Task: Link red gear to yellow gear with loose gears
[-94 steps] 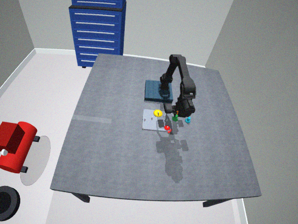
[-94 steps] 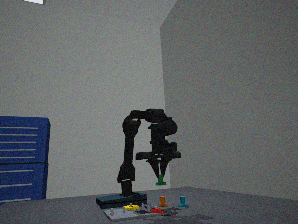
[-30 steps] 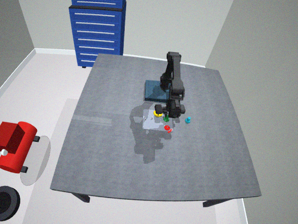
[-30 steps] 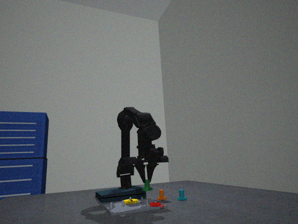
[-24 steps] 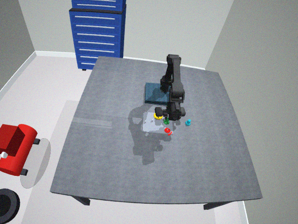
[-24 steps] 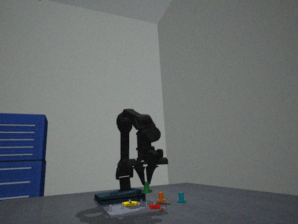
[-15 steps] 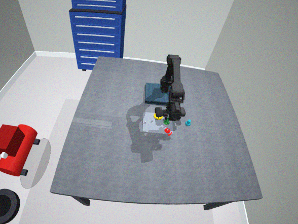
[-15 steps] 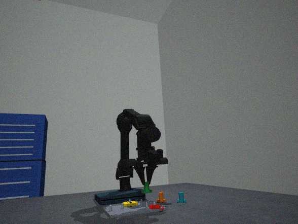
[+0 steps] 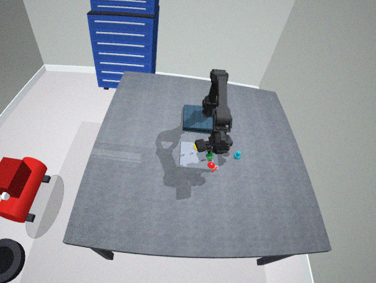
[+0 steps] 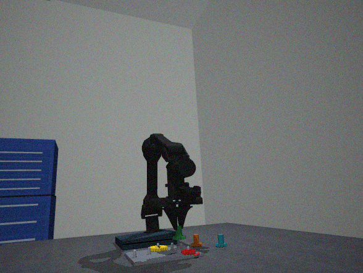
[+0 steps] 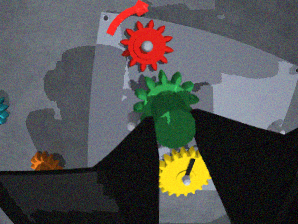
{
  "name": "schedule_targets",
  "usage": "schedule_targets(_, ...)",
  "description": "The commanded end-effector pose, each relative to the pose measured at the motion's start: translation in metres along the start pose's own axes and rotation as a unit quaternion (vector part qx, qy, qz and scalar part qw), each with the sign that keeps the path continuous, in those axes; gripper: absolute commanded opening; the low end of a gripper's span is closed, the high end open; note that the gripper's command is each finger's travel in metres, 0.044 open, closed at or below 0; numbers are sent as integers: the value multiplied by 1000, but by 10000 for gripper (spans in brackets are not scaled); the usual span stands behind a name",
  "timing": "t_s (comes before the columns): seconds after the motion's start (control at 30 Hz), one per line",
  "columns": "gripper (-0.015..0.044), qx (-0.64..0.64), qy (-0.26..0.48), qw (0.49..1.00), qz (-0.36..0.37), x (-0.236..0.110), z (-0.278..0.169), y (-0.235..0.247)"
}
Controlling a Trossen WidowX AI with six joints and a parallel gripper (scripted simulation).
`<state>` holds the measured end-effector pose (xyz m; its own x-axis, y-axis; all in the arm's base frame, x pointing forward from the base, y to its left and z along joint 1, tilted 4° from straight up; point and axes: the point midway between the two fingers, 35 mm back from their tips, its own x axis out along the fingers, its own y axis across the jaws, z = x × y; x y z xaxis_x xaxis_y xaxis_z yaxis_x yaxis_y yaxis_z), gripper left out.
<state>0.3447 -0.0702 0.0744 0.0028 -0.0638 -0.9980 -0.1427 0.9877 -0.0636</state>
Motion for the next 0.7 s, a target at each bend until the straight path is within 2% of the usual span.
schedule_targets(0.0,0,-15,4,1000,-2,9,-1,-1)
schedule_targets(0.23,0,29,4,1000,-2,17,-1,-1)
schedule_targets(0.67,0,194,4,981,-3,37,-2,0)
